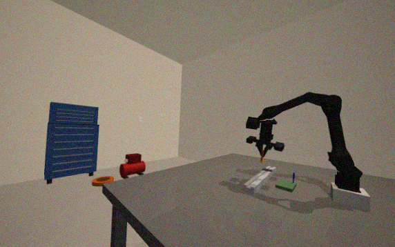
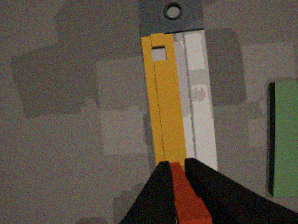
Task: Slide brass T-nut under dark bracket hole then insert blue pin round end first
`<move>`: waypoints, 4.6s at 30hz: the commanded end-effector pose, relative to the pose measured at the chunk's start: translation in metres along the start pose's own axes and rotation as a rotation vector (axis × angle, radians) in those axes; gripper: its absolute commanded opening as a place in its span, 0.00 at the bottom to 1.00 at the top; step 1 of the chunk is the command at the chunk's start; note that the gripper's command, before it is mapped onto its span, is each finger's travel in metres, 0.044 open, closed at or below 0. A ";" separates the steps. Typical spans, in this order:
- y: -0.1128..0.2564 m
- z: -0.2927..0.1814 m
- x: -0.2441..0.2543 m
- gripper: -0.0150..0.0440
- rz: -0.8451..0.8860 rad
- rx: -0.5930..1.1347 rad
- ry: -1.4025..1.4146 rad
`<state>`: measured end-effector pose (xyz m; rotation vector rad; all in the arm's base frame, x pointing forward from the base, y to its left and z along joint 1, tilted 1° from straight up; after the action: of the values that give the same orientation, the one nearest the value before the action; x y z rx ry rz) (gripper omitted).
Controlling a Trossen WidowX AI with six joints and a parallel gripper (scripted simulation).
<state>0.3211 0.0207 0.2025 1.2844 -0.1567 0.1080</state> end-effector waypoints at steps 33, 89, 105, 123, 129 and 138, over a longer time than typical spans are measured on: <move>-0.001 -0.001 -0.016 0.00 0.117 -0.010 -0.031; -0.006 -0.004 -0.042 0.00 0.291 -0.016 -0.080; -0.008 -0.004 -0.050 0.00 0.341 -0.016 -0.095; -0.011 -0.005 -0.059 0.00 0.396 -0.016 -0.113; -0.012 -0.005 -0.062 0.00 0.414 -0.016 -0.119; -0.013 -0.005 -0.067 0.00 0.442 -0.016 -0.128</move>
<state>0.2593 0.0231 0.1764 1.2274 -0.5330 0.3967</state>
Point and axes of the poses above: the point midway between the two fingers, 35 mm back from their tips, its own y axis back along the fingers, its own x axis across the jaws, z = x × y, the point moved 9 cm from there along y, back along the fingers, and after that the axes turned 1 degree about y, right-handed, at the moved point
